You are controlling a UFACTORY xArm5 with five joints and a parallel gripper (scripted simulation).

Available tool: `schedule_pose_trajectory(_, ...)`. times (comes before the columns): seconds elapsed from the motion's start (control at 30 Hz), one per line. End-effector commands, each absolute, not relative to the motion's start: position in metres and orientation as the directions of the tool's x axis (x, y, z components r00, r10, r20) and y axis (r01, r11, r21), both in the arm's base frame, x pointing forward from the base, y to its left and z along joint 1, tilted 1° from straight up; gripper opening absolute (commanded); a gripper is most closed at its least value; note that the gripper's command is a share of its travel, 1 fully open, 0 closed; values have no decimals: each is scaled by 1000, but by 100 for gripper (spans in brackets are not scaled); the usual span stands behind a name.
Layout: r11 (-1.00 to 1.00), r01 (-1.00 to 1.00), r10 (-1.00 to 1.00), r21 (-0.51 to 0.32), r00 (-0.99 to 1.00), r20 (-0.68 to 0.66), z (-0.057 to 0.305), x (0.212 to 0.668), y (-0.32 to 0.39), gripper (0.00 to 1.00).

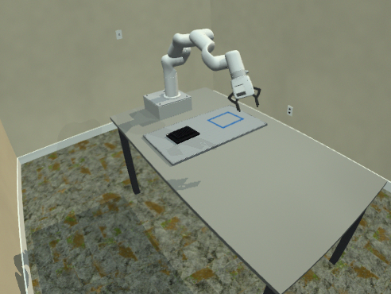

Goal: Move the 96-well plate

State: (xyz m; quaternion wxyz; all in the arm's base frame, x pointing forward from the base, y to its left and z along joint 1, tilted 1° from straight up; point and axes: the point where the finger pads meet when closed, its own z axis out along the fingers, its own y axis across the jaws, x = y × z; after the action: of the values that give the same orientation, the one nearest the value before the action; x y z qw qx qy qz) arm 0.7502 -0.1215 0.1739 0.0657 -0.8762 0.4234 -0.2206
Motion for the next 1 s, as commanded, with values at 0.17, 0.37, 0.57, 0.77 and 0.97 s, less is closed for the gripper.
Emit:
schedule_pose_trajectory(0.17,-633,-711,-771,-305,542,334,177,751,-122,100)
schedule_pose_trajectory(0.37,-633,-711,-771,-305,542,334,177,751,-122,100)
schedule_pose_trajectory(0.57,-656,-698,-752,-288,569,333,180,748,-119,100)
schedule_pose_trajectory(0.77,-687,-677,-724,-265,606,329,194,731,-108,100)
schedule_pose_trajectory(0.97,-738,-637,-673,-223,669,315,206,708,-95,100)
